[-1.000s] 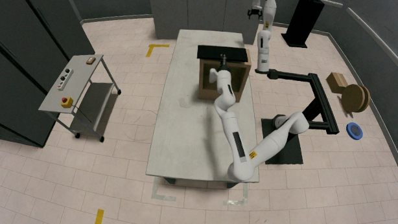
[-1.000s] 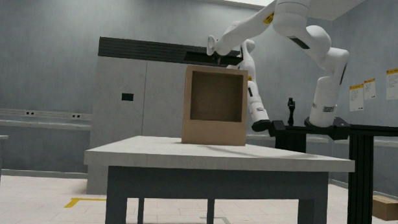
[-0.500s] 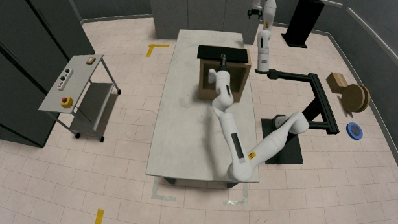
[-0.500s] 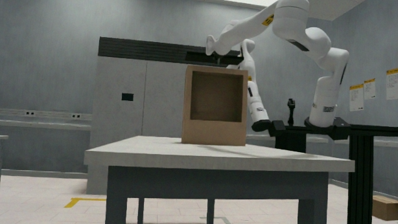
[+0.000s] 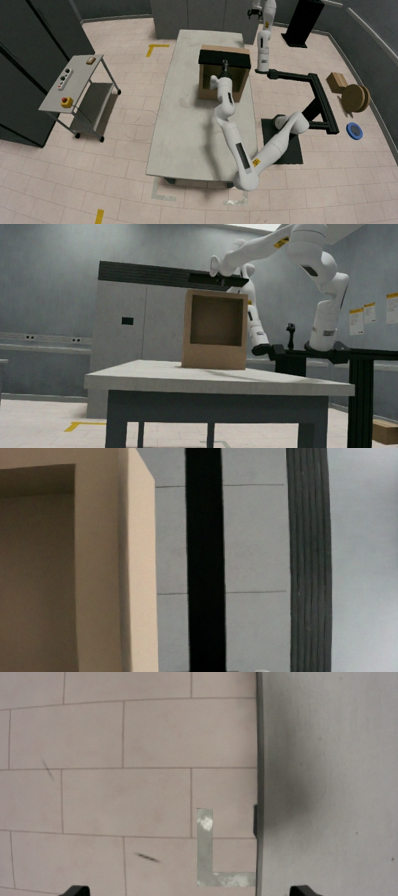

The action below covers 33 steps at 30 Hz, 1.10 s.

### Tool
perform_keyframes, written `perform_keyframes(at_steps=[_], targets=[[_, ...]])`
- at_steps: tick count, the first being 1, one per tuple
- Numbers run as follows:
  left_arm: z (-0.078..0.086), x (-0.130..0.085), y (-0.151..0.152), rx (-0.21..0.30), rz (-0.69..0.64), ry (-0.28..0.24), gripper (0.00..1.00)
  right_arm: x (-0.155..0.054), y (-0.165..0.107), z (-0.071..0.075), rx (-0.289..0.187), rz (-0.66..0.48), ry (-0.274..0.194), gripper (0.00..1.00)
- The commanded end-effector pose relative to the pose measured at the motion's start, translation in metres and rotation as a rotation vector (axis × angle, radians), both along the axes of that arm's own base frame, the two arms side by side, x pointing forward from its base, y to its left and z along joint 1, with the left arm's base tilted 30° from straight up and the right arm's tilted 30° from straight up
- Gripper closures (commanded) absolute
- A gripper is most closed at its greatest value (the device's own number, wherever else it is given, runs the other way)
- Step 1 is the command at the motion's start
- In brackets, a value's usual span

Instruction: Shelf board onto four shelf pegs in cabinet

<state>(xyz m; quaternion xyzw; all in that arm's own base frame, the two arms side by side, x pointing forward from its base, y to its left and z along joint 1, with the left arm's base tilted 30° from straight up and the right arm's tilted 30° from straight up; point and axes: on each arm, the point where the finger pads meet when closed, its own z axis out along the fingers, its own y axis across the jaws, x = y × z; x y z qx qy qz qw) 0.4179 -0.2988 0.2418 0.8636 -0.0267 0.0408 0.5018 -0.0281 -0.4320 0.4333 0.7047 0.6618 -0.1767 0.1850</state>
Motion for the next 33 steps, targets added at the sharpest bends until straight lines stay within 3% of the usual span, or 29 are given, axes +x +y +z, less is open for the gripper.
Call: perform_keyframes(at_steps=[1,16,33], targets=[[0.01,-0.006,0.016,-0.001,-0.001,-0.001,0.806,0.0,0.0,0.001,-0.001,0.0,-0.001,0.002],[0.024,-0.014,0.042,-0.001,-0.001,-0.001,0.806,0.0,0.0,0.001,-0.001,0.0,-0.001,0.002],[0.023,-0.015,0.046,-0.001,-0.001,-0.001,0.806,0.0,0.0,0.001,-0.001,0.0,-0.001,0.002]])
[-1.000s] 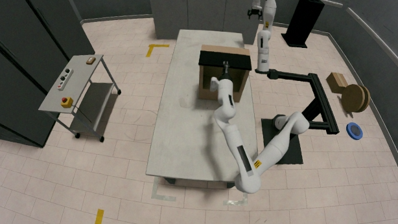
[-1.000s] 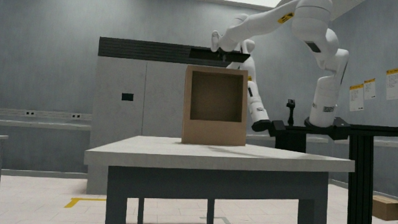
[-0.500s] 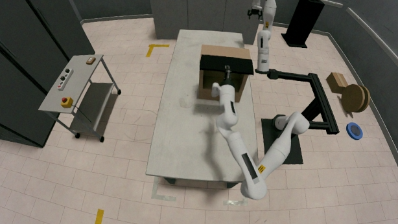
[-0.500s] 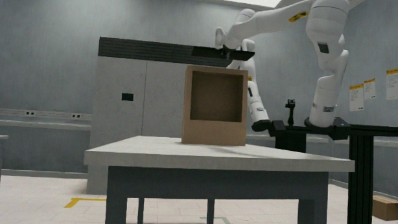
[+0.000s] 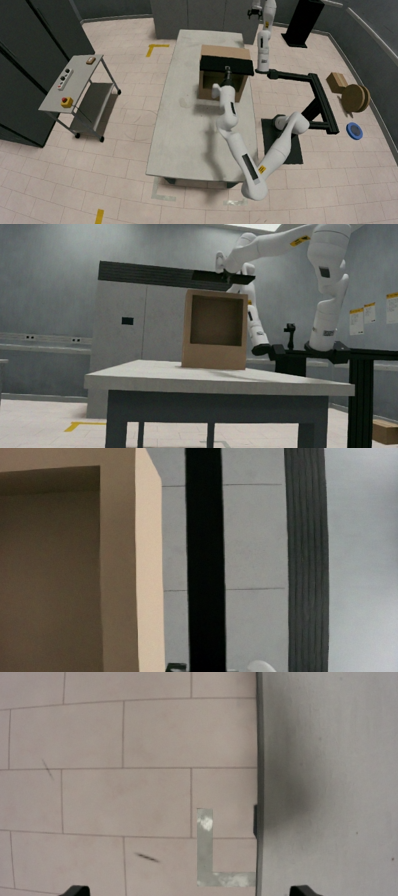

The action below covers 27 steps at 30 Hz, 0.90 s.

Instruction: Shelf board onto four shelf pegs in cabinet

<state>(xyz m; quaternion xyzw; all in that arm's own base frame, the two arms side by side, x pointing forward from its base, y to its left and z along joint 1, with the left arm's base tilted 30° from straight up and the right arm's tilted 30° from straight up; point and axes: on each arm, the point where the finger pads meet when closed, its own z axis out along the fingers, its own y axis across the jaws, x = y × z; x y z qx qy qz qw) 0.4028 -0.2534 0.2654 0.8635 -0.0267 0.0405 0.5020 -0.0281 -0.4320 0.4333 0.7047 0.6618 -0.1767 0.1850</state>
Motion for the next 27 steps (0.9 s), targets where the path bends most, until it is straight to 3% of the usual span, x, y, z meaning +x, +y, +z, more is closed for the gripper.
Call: perform_keyframes(at_steps=[1,10,21,23,27], targets=[[-0.002,0.0,0.001,0.0,-0.001,-0.002,0.806,0.0,0.0,0.001,-0.001,0.0,-0.001,0.002],[-0.017,0.002,0.009,0.0,-0.001,-0.001,0.806,0.0,0.0,0.001,-0.001,0.0,-0.001,0.002],[-0.064,0.006,0.037,0.0,-0.001,-0.001,0.806,0.0,0.0,0.001,-0.001,0.0,-0.001,0.002],[-0.064,0.006,0.037,0.0,-0.001,-0.001,0.806,0.0,0.0,0.001,-0.001,0.0,-0.001,0.002],[-0.085,0.009,0.049,0.0,-0.001,-0.001,0.806,0.0,0.0,0.001,-0.001,0.0,-0.001,0.002]])
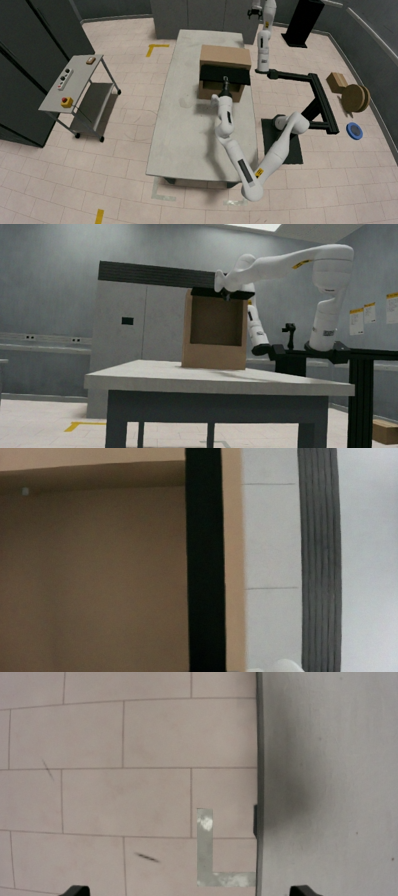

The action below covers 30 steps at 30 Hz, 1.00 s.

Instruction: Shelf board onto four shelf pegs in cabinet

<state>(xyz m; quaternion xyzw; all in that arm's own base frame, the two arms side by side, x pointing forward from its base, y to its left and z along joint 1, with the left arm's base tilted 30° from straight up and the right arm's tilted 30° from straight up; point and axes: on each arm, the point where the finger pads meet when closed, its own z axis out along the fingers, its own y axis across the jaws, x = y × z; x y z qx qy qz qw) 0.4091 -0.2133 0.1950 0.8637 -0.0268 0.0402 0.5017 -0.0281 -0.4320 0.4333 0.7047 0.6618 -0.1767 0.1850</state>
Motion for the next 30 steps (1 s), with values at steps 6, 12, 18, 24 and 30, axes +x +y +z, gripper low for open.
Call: perform_keyframes(at_steps=[6,12,18,24,30], targets=[[-0.046,0.005,0.026,-0.001,0.0,-0.002,0.806,0.0,0.0,0.001,-0.001,0.0,-0.001,0.002],[-0.068,0.008,0.039,-0.001,0.0,-0.002,0.806,0.0,0.0,0.001,-0.001,0.0,-0.001,0.002],[-0.085,0.009,0.049,-0.001,0.0,-0.002,0.806,0.0,0.0,0.001,-0.001,0.0,-0.001,0.002],[-0.096,0.01,0.055,-0.001,0.0,-0.002,0.806,0.0,0.0,0.001,-0.001,0.0,-0.001,0.002],[-0.099,0.011,0.057,-0.001,0.0,-0.002,0.806,0.0,0.0,0.001,-0.001,0.0,-0.001,0.002]])
